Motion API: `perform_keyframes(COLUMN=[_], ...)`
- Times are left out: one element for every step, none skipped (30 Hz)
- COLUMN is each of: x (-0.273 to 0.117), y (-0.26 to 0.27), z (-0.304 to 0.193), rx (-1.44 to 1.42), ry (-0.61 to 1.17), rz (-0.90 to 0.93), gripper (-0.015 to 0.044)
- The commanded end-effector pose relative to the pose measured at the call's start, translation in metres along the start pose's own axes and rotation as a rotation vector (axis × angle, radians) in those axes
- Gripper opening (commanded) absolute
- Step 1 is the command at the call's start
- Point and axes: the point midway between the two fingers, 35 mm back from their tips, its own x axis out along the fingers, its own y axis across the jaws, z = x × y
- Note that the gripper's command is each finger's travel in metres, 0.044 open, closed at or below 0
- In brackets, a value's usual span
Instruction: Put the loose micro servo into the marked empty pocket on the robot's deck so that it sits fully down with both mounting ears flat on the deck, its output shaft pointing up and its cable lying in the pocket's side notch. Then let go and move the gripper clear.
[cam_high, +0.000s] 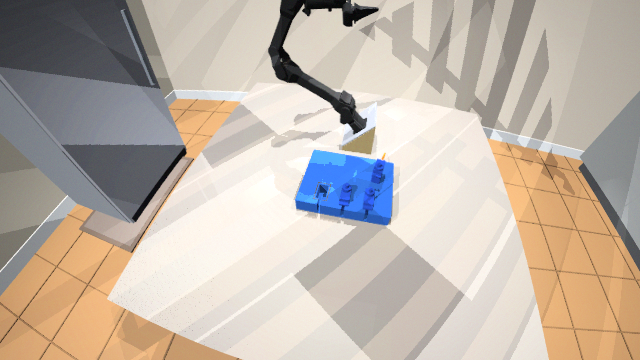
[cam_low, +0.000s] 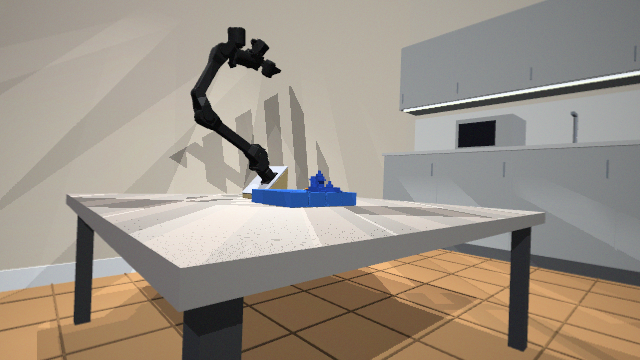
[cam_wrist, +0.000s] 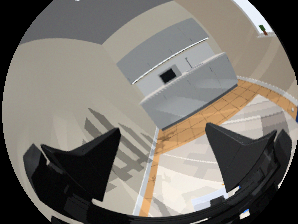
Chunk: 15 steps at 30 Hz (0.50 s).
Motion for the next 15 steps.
perform_keyframes(x=[0.019, 0.023, 0.027, 0.031, 0.035, 0.038, 0.042, 0.046, 0.049, 0.052, 0.056, 0.059, 0.062, 0.065, 0.068], y=[-0.022, -0.027, -0.032, -0.037, -0.042, -0.047, -0.052, -0.057, -0.063, -0.068, -0.073, -0.078, -0.084, -0.089, -0.095], z=[-0.002, -0.002, -0.003, -0.003, -0.004, -0.005, -0.005, -0.006, -0.007, -0.008, -0.009, -0.010, -0.011, -0.012, -0.013], rx=[-0.069, -0.089, -0.109, -0.130, -0.150, -0.170, -0.191, -0.211, -0.231, -0.251, -0.271, -0.291, -0.311, -0.331, -0.351], ry=[0.040, 0.049, 0.060, 0.071, 0.082, 0.094, 0.107, 0.120, 0.133, 0.147, 0.162, 0.177, 0.192, 0.209, 0.225], rz=[-0.077, -0.094, -0.110, -0.127, -0.143, -0.159, -0.174, -0.189, -0.203, -0.217, -0.231, -0.244, -0.257, -0.270, -0.282], gripper=[0.0440, 0.0440, 0.0440, 0.0440, 0.0440, 0.0440, 0.0440, 0.0440, 0.0440, 0.0440, 0.0440, 0.0440, 0.0440, 0.0440, 0.0440])
